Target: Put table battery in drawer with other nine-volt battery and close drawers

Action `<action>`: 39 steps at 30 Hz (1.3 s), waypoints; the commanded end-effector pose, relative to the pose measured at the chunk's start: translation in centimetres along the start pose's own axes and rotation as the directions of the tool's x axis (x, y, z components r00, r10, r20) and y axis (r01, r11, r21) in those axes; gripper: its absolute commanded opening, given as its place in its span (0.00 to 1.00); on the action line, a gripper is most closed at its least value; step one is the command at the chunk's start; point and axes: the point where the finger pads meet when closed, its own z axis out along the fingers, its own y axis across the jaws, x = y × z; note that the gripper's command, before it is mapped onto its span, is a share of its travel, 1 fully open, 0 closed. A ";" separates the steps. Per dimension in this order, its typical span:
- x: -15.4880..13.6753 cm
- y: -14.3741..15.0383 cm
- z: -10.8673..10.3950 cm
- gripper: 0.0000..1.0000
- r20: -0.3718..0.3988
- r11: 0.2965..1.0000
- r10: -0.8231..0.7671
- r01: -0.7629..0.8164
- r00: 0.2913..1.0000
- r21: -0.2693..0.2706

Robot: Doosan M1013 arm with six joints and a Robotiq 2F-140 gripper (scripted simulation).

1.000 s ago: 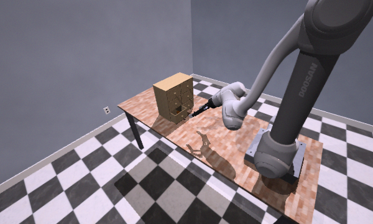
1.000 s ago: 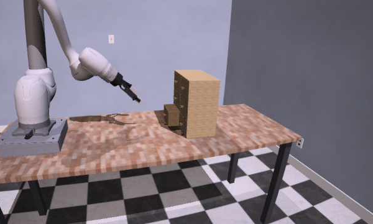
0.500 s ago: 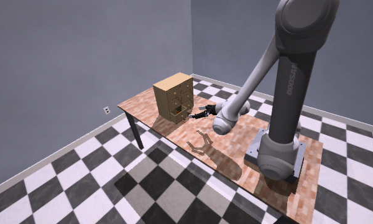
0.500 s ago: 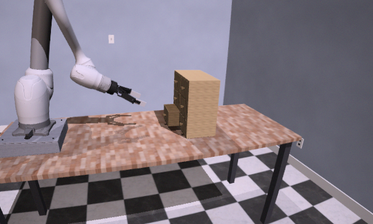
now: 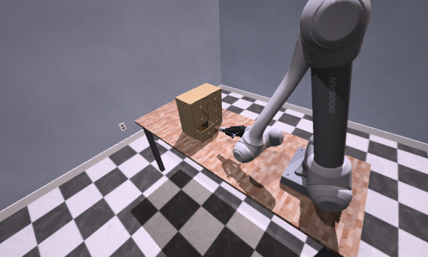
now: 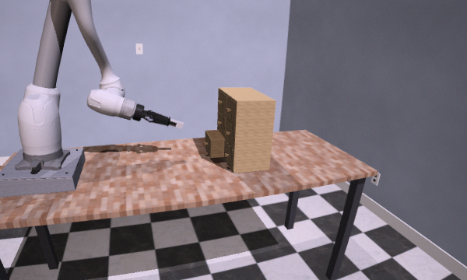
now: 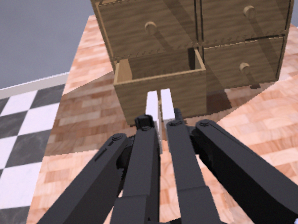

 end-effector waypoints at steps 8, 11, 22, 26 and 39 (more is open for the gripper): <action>-0.1 0.0 0.2 0.00 -0.001 1.000 0.000 0.000 1.000 -0.001; -0.5 0.0 0.7 0.00 -0.001 1.000 0.000 0.000 1.000 -0.001; -2.9 0.0 4.0 0.00 -0.001 1.000 0.000 0.000 1.000 -0.001; -4.4 0.0 5.9 0.00 -0.001 1.000 0.000 0.000 1.000 -0.001; -7.0 0.0 9.4 0.00 -0.001 1.000 0.000 0.000 1.000 -0.001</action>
